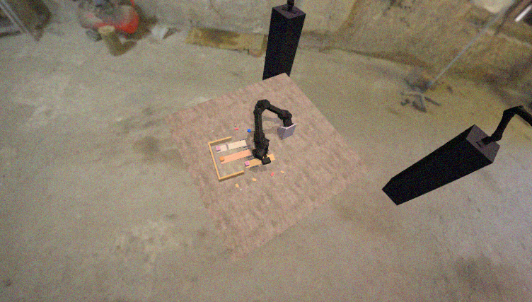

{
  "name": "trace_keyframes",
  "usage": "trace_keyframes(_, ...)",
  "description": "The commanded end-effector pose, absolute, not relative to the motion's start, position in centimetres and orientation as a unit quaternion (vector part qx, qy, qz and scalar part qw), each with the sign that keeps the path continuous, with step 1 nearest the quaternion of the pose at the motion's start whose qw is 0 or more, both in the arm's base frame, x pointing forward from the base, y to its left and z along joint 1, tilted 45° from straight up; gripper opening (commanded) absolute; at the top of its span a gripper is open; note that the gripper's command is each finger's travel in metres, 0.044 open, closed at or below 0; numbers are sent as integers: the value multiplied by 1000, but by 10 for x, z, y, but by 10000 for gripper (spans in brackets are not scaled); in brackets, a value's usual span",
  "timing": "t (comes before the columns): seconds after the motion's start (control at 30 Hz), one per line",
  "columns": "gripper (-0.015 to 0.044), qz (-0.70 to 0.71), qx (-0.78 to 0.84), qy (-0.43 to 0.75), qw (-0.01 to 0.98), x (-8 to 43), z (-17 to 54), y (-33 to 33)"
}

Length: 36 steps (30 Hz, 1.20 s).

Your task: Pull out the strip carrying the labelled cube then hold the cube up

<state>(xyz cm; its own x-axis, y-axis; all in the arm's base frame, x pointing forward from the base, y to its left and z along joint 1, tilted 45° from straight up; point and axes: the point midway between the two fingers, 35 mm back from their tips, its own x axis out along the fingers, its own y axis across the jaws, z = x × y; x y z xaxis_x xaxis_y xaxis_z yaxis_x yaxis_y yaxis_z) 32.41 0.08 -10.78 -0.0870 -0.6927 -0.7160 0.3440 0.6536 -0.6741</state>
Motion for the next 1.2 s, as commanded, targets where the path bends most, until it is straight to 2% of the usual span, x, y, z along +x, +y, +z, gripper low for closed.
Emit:
trace_keyframes(0.0, 440, -392, -142, 624, 661, 339, -105, -2)
trace_keyframes(1.13, 440, -393, -141, 622, 662, 441, -79, -24)
trace_keyframes(1.17, 414, -393, -141, 622, 662, 441, -80, -24)
